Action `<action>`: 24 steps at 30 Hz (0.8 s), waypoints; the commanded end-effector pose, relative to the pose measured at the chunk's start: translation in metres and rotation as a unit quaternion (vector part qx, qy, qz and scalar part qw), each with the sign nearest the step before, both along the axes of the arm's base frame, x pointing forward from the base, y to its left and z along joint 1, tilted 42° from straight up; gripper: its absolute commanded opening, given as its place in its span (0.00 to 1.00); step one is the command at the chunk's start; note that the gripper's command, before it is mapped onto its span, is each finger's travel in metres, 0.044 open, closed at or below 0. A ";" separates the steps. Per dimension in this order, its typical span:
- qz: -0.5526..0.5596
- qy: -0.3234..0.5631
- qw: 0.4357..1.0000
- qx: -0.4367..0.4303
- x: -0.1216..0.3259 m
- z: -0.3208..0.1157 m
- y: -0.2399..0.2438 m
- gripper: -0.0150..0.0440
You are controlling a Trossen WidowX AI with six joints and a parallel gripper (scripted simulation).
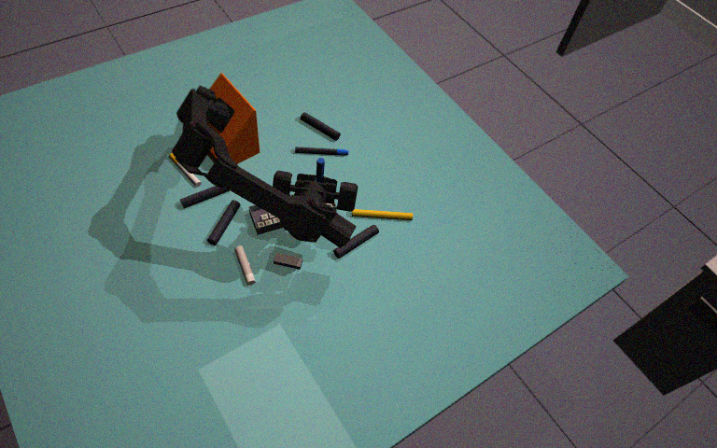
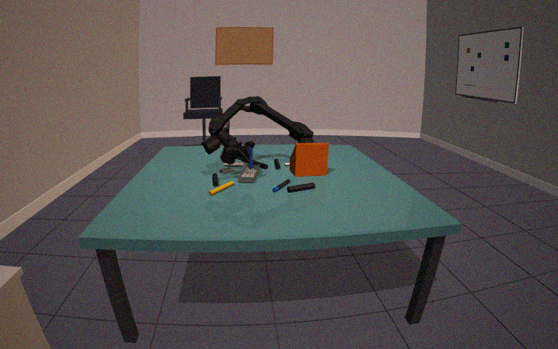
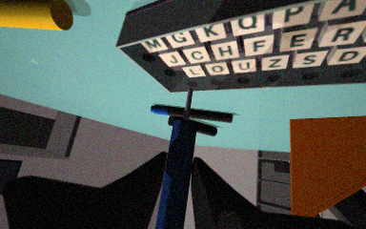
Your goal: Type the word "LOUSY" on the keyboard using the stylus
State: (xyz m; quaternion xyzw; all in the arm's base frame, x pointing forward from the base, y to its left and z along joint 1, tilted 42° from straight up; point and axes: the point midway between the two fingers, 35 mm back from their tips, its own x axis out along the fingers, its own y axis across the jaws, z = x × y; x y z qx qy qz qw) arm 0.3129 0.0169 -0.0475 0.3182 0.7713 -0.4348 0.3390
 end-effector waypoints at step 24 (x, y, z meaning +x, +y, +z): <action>0.003 0.000 1.000 0.000 0.000 -0.009 -0.009 0.39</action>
